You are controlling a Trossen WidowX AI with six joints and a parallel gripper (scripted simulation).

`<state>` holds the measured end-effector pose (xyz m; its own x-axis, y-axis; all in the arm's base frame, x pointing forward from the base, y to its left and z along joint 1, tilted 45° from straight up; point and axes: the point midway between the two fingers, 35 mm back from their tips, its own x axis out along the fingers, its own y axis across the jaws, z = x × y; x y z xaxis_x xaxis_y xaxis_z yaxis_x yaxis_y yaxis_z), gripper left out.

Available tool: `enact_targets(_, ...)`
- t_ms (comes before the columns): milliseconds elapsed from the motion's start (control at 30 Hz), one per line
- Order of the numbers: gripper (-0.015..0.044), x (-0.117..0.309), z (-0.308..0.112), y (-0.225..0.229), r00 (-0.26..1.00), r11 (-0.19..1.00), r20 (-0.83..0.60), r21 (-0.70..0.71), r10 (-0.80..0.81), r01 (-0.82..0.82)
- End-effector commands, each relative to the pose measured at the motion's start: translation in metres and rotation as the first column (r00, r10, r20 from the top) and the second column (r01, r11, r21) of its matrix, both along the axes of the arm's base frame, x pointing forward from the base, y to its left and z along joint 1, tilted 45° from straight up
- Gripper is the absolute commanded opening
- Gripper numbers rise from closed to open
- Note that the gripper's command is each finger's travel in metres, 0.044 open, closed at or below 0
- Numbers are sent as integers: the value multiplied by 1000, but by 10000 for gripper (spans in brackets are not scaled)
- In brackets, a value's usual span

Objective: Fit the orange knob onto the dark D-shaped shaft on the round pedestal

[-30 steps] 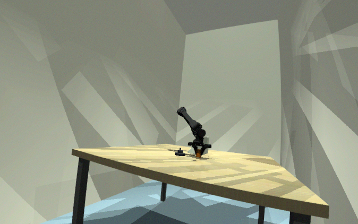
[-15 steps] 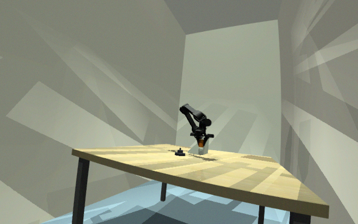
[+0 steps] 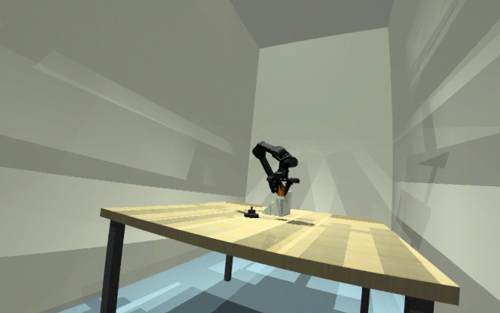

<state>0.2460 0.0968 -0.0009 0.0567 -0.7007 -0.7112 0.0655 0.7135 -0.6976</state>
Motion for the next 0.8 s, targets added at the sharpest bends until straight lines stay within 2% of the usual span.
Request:
enact_targets(0, 0, 7, 6, -5, 1000, 1000, 2, 10, 2, -2)
enact_targets(767, 0, 43, 32, -54, 1000, 1000, 3, 28, 9, -9)
